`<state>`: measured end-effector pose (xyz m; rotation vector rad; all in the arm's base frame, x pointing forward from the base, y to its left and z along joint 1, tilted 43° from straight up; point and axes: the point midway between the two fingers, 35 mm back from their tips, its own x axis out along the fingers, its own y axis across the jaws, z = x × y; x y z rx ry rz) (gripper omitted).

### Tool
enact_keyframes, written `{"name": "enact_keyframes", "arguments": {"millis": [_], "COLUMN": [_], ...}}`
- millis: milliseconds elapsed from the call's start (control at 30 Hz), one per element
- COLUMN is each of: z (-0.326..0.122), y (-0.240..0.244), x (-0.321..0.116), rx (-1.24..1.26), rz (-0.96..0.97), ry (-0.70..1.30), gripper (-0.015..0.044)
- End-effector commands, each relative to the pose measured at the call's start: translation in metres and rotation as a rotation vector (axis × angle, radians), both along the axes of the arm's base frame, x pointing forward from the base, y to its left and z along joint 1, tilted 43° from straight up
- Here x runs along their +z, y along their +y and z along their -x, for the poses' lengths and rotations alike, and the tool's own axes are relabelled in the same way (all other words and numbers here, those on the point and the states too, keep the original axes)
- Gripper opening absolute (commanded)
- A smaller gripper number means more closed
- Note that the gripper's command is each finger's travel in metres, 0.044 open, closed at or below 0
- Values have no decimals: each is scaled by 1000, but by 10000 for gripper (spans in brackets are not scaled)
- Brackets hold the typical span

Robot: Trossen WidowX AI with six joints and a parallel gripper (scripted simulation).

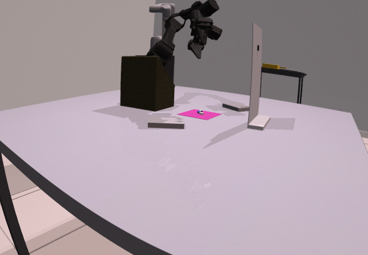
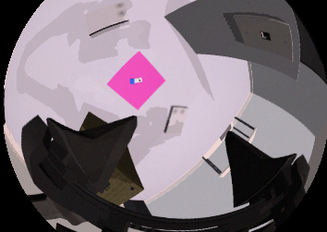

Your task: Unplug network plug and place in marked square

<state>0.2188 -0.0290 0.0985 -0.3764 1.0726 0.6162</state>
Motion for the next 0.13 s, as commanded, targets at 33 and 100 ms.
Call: {"name": "enact_keyframes", "arguments": {"millis": [33,100], "z": [0,0], "y": [1,1], "x": [0,0], "rx": [5,5], "rz": [-3,-3], "ry": [-2,-2], "gripper": [440,440]}}
